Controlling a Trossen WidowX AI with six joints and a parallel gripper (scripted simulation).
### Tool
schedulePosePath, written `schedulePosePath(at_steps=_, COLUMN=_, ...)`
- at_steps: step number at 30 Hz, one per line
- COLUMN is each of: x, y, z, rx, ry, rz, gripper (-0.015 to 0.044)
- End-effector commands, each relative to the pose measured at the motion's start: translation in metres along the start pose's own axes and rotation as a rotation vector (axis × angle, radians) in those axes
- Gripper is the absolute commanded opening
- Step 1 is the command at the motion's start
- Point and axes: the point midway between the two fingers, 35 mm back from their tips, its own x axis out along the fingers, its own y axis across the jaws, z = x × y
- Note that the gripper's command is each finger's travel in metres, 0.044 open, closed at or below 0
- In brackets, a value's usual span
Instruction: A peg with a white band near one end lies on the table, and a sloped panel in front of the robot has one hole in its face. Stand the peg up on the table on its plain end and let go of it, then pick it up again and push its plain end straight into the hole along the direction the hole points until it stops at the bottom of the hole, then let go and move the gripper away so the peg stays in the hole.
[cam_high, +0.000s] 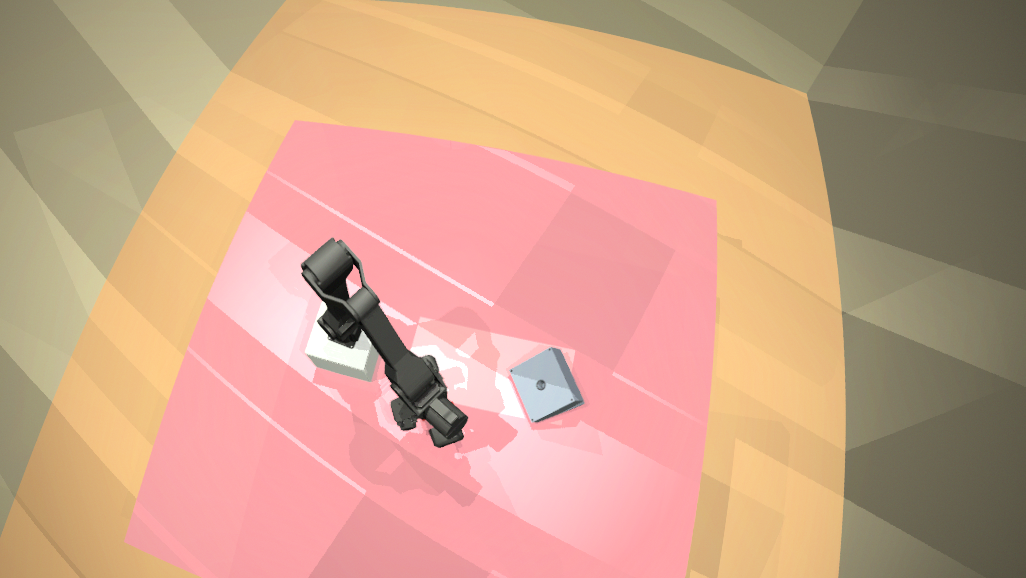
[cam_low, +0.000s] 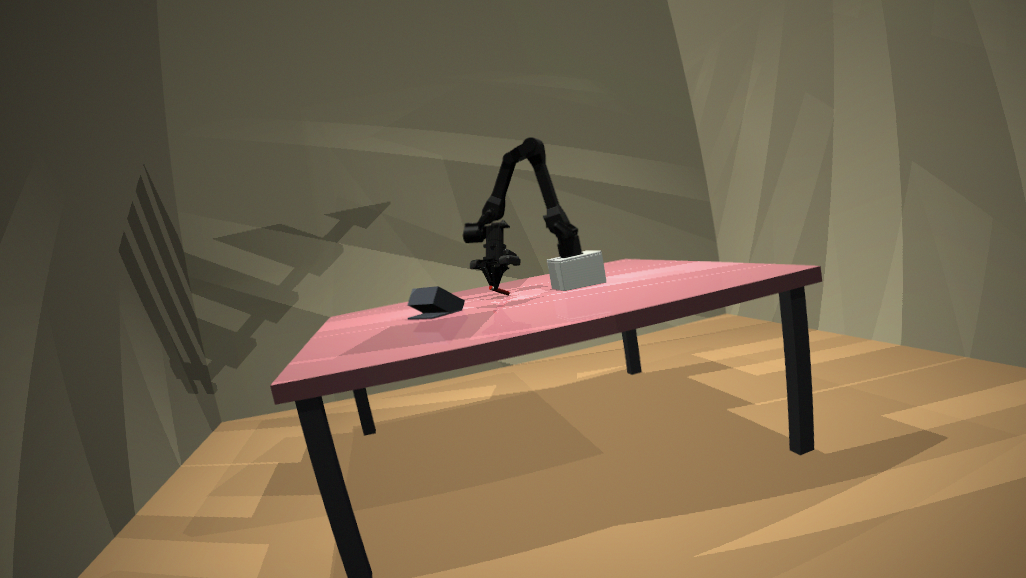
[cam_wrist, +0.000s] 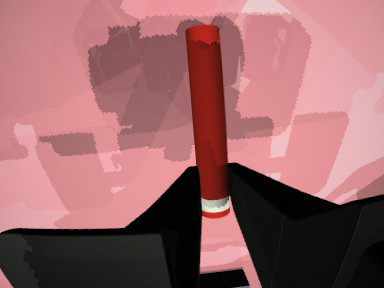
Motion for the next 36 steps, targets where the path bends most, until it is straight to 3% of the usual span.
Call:
schedulePosePath(at_steps=1, x=-0.002, y=0.000, z=0.001, rx=-0.006, ry=0.031, rz=0.001, gripper=0.0049)
schedulePosePath(at_steps=36, x=-0.017, y=0.000, z=0.020, rx=-0.008, ry=0.330, rz=0.000, gripper=0.0049)
